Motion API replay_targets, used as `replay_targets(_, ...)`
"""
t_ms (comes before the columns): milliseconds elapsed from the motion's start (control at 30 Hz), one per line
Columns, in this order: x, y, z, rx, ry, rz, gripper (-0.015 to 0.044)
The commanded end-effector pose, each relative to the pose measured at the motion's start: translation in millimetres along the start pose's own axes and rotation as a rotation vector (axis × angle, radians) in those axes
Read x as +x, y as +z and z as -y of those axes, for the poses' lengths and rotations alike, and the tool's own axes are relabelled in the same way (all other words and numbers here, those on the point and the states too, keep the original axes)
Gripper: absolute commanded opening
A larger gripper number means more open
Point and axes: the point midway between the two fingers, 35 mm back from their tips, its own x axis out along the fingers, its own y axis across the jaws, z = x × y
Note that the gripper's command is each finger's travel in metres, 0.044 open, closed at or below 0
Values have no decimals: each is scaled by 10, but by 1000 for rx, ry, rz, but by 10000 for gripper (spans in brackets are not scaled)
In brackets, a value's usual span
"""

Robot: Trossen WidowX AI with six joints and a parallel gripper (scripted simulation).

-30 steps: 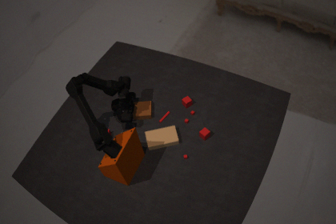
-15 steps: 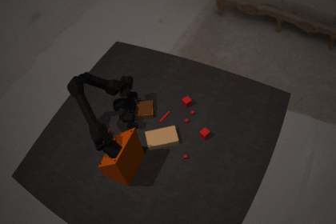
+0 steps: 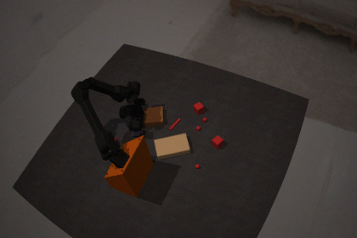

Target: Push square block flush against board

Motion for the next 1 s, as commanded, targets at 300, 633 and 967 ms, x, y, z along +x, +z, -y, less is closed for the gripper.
replay_targets(300,-21,220,21,2,-6,-1,0)
replay_targets(633,-25,375,21,3,-7,2,0)
replay_targets(967,-576,326,11,2,-7,0,0)
